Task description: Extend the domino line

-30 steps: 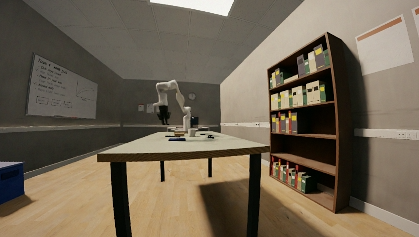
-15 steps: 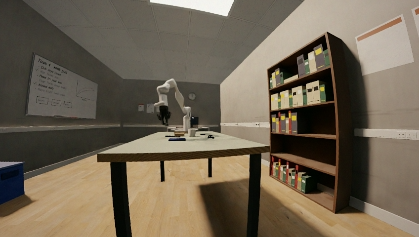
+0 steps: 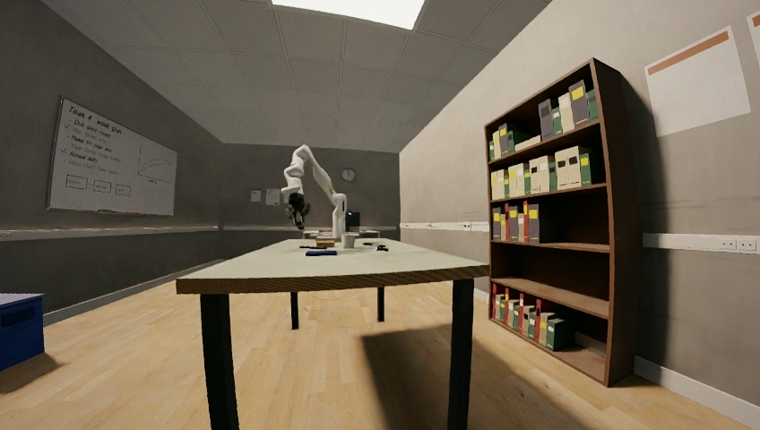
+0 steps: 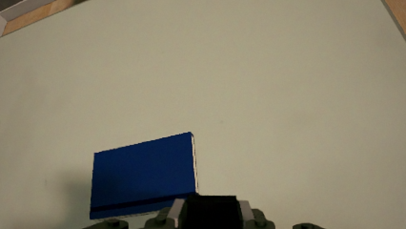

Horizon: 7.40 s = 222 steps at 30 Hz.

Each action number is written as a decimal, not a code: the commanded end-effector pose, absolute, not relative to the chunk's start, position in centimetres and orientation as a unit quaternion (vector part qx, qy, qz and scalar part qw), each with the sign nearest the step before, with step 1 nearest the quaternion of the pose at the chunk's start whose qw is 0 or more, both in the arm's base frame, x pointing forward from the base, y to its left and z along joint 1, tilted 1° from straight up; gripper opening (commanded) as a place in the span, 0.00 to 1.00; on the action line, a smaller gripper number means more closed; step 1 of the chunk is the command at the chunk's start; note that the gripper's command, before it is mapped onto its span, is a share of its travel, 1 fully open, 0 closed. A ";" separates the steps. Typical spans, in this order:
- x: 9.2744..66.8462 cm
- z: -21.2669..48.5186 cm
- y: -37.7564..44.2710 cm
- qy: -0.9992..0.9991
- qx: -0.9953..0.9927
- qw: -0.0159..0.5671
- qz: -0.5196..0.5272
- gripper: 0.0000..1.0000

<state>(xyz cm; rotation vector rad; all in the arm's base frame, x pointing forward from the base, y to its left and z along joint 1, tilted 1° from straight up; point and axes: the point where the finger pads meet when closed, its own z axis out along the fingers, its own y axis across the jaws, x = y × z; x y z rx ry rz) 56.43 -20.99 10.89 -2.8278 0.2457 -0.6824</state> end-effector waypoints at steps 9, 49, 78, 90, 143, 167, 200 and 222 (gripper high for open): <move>55.9 10.5 -20.7 -0.051 -0.906 0.166 -0.387 0.31; 55.0 10.8 -20.7 -0.250 -0.738 0.219 -0.588 0.31; 54.9 10.8 -20.7 -0.264 -0.721 0.224 -0.600 0.31; 54.9 10.7 -20.7 -0.264 -0.721 0.224 -0.600 0.31; 54.9 1.2 -20.8 -0.265 -0.721 0.223 -0.600 0.31; 54.9 1.0 -20.8 -0.265 -0.721 0.223 -0.600 0.31; 54.9 1.0 -20.8 -0.265 -0.721 0.223 -0.600 0.49; 51.4 5.0 -23.8 -0.265 -0.721 0.223 -0.600 0.49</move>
